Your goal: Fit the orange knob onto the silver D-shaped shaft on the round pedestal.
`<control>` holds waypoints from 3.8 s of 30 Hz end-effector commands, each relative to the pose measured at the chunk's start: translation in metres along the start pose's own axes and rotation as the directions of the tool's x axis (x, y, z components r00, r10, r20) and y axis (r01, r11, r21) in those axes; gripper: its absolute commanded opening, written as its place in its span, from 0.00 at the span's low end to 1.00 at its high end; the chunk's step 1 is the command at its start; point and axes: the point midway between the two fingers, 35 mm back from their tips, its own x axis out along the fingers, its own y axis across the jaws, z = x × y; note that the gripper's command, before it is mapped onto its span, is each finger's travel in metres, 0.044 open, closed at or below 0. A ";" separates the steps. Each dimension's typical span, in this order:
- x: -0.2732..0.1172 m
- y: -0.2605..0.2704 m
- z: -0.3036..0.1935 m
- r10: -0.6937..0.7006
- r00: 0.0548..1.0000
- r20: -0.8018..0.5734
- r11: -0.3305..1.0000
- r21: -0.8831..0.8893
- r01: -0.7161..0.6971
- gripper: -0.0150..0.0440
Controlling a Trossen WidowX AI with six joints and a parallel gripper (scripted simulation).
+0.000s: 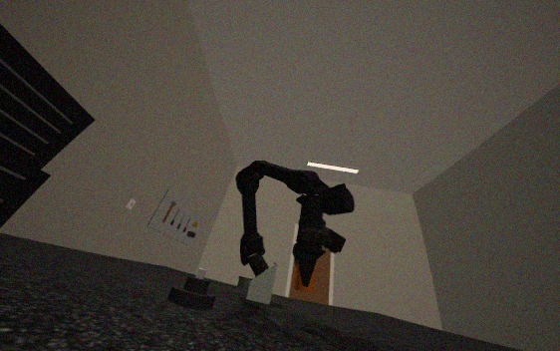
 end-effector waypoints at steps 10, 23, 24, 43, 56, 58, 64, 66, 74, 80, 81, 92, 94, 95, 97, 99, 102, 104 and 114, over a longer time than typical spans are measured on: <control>-0.045 -0.002 0.002 -0.005 1.000 0.010 1.000 0.007 0.005 0.25; -0.078 -0.001 0.000 -0.004 1.000 0.007 1.000 0.007 0.004 0.25; -0.078 -0.002 0.000 -0.004 1.000 0.007 1.000 0.007 0.004 0.25; -0.067 -0.025 -0.054 -0.006 1.000 0.027 1.000 0.001 0.006 0.25; -0.057 -0.036 -0.094 -0.009 0.999 0.032 1.000 0.000 0.009 0.25; -0.056 -0.037 -0.100 -0.009 0.999 0.031 1.000 0.000 0.009 0.25; -0.050 -0.039 -0.119 -0.010 1.000 0.030 1.000 0.001 0.010 0.25; -0.049 -0.040 -0.125 -0.010 1.000 0.029 1.000 0.001 0.010 0.25; -0.042 -0.041 -0.151 -0.010 1.000 0.023 1.000 0.002 0.010 0.25; -0.036 -0.040 -0.169 -0.010 1.000 0.016 1.000 0.004 0.009 0.25; -0.035 -0.040 -0.173 -0.009 1.000 0.015 1.000 0.004 0.009 0.25; -0.025 -0.035 -0.207 -0.005 1.000 -0.002 1.000 0.007 0.005 0.25; -0.024 -0.034 -0.211 -0.005 1.000 -0.005 1.000 0.007 0.005 0.25; -0.024 -0.034 -0.211 -0.005 1.000 -0.005 1.000 0.007 0.005 0.25; -0.024 -0.034 -0.211 -0.005 1.000 -0.005 1.000 0.022 0.005 0.25; -0.024 -0.034 -0.211 -0.005 1.000 -0.005 0.998 0.055 0.005 0.25; -0.024 -0.034 -0.211 -0.005 1.000 -0.005 0.991 0.136 0.005 0.25; -0.024 -0.034 -0.212 -0.005 1.000 -0.005 0.980 0.197 0.005 0.25; -0.024 -0.036 -0.214 -0.005 1.000 -0.005 0.899 0.437 0.006 0.25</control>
